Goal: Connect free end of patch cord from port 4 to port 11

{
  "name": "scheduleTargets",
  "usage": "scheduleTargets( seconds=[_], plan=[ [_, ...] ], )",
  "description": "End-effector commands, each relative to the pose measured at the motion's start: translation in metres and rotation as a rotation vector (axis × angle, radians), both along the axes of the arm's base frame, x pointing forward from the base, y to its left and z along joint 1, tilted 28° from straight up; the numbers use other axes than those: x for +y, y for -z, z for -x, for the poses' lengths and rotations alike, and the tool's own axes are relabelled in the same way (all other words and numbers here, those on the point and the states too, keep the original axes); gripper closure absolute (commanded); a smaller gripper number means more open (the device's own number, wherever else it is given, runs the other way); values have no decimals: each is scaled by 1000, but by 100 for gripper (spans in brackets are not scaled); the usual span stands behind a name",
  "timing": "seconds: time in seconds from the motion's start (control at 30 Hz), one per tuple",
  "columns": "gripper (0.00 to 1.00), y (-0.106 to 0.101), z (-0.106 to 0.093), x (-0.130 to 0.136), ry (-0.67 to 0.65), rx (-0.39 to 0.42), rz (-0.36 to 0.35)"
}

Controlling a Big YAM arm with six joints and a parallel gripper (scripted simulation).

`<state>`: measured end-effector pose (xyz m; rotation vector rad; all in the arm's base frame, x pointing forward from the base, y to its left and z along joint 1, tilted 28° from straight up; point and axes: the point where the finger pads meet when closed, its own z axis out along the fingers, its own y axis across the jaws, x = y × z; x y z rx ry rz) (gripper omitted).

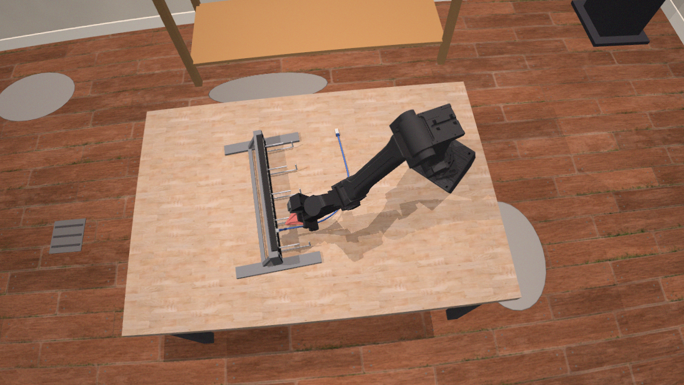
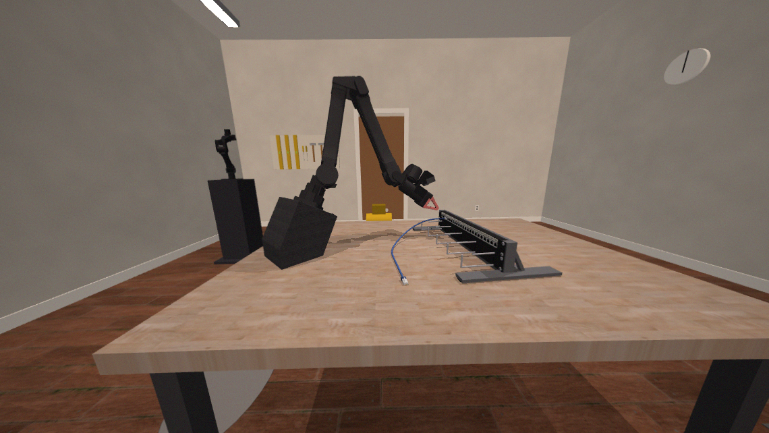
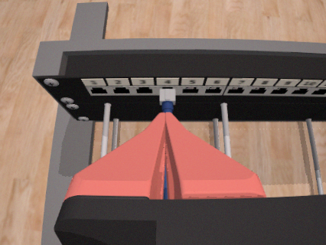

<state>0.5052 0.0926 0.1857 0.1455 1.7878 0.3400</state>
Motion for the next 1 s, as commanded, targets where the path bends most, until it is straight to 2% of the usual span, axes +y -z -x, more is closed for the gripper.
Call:
scheduleTargets(
  seconds=[0.0, 0.17, 0.43, 0.5, 0.77, 0.97],
  plan=[
    [100, -4, 3, -9, 13, -6, 10],
    [100, -12, 26, -10, 9, -11, 9],
    [100, -23, 79, -12, -1, -12, 5],
    [100, -23, 79, -12, -1, -12, 5],
    [100, -31, 122, -17, -4, -11, -2],
    [100, -34, 136, -19, -4, -9, -6]
  ],
)
